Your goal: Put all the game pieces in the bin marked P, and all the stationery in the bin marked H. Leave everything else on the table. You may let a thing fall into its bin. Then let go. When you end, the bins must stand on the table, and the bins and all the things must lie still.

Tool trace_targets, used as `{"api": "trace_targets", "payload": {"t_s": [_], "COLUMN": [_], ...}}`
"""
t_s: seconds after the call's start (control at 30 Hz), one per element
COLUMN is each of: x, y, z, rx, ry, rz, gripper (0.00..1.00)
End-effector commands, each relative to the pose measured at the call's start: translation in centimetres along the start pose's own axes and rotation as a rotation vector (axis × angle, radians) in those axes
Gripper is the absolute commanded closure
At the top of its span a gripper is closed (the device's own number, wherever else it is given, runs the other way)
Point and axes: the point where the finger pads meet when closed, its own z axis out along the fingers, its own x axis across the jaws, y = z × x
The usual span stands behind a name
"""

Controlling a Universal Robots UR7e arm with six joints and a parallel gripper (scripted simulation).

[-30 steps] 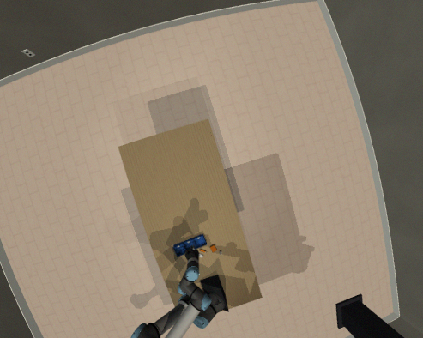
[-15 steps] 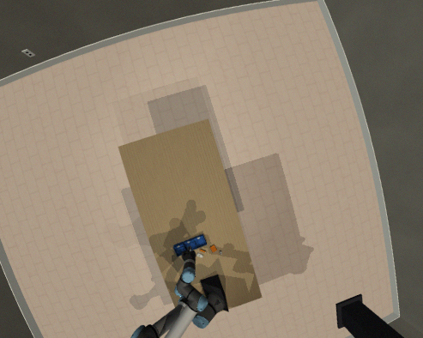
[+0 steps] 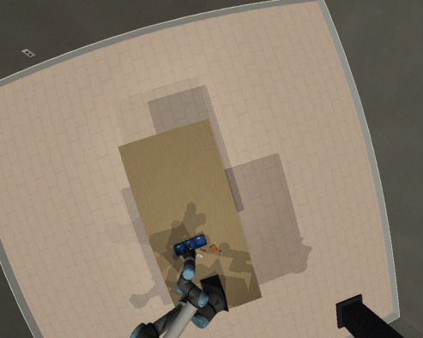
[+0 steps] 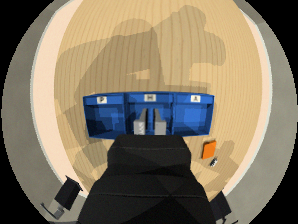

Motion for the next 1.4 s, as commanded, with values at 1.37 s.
{"api": "trace_targets", "payload": {"t_s": [1.37], "x": [0.0], "y": [-0.1], "z": [2.7], "rx": [0.002], "ry": [0.001], "rz": [0.0], "gripper": [0.69]}}
